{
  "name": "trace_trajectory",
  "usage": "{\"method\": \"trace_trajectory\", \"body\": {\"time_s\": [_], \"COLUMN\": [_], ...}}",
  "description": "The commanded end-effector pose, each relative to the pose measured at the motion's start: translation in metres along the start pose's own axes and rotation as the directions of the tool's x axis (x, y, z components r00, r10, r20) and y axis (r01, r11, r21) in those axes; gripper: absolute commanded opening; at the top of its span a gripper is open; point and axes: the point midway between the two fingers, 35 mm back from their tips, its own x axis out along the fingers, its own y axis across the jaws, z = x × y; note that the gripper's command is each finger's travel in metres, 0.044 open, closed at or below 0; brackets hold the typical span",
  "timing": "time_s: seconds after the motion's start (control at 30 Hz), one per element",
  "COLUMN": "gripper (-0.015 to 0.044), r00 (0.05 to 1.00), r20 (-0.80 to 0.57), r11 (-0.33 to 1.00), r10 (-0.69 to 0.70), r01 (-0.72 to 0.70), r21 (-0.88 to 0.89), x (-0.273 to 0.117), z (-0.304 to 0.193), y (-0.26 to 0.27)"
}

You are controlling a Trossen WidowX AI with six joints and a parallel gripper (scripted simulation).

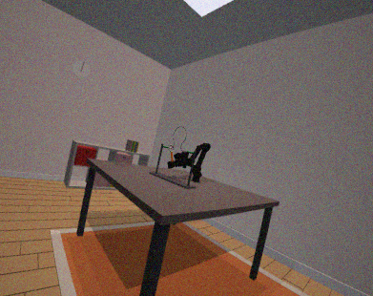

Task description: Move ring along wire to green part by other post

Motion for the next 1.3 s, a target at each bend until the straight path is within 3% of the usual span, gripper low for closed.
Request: {"method": "trace_trajectory", "body": {"time_s": [0.0, 1.27], "gripper": [-0.0150, -0.0150], "r00": [1.000, 0.935], "r20": [0.001, -0.256], "r11": [0.997, 0.830], "r10": [0.011, 0.244], "r01": [-0.011, -0.065], "r21": [0.073, 0.553], "x": [-0.003, -0.051], "z": [0.004, 0.035], "y": [0.014, 0.094]}}
